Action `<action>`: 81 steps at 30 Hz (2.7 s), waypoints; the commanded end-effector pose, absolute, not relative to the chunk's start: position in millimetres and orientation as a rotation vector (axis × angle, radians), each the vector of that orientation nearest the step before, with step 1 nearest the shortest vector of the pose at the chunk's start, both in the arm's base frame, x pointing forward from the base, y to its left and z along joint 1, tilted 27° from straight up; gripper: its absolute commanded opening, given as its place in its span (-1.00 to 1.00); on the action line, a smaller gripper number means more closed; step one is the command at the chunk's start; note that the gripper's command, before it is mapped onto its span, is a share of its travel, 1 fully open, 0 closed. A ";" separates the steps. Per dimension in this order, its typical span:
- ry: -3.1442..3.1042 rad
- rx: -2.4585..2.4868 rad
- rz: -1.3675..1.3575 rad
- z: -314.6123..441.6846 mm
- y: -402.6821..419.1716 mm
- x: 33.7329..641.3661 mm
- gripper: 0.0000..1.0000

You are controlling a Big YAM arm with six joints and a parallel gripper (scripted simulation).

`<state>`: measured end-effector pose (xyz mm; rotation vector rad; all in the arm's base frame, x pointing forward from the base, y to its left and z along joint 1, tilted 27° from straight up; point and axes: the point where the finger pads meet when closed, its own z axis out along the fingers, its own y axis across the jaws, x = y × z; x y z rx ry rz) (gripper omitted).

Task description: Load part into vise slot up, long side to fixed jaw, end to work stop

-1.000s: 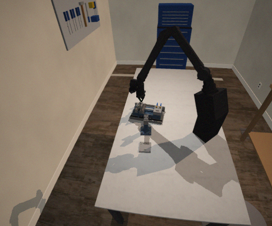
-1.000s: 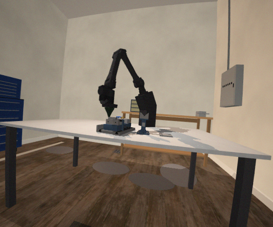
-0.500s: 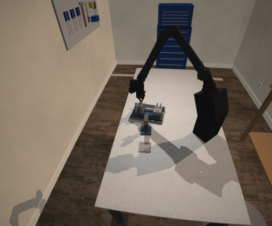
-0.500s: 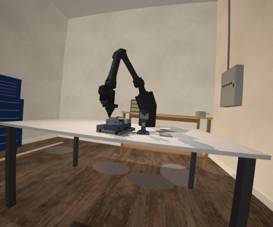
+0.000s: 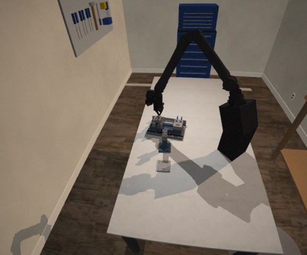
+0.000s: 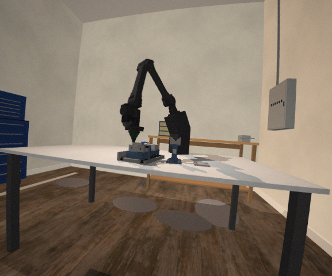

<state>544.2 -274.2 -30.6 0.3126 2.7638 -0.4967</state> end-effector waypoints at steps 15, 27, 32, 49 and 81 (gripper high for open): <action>2.765 0.308 -0.489 -43.3 -261.6 550.0 -1.00; 2.766 0.309 -0.489 -44.2 -259.6 550.1 -1.00; 2.768 0.309 -0.490 -45.0 -258.6 549.6 -1.00; 2.767 0.307 -0.489 -45.3 -256.5 550.7 -1.00; 2.766 0.311 -0.490 -45.2 -257.7 550.5 -1.00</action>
